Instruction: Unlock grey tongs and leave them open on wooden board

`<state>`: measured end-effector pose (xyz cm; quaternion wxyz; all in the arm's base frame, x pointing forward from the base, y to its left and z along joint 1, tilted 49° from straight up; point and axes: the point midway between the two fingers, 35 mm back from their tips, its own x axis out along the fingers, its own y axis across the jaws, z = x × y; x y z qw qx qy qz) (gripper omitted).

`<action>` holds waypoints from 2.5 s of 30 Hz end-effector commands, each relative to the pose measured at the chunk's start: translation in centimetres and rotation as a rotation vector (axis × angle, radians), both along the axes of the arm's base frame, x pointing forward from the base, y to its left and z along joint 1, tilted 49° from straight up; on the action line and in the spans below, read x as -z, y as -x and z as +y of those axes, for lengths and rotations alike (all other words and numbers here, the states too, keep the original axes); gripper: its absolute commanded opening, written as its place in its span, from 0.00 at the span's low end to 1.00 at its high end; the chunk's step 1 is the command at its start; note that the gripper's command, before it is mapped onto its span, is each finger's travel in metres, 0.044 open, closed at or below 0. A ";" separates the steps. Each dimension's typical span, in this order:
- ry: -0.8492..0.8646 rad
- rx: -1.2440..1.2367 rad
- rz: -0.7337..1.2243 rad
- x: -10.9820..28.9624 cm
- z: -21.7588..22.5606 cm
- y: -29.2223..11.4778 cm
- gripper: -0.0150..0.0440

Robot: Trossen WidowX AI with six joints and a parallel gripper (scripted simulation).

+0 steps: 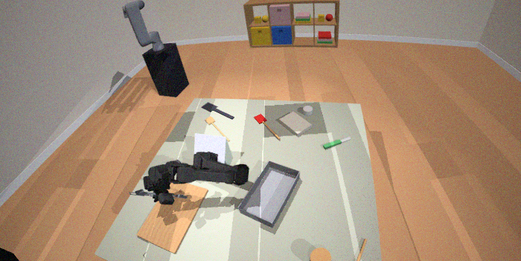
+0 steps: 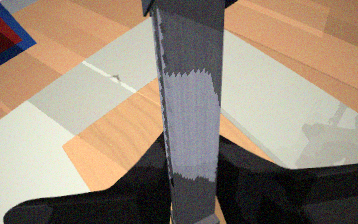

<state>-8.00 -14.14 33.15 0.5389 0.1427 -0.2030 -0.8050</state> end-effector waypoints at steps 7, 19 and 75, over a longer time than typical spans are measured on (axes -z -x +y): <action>0.002 -0.001 0.006 -0.1 0.0 -0.1 0.00; -0.002 -0.004 0.001 -0.1 0.0 -0.1 0.00; -0.668 -0.451 -0.153 0.9 -4.3 0.9 0.00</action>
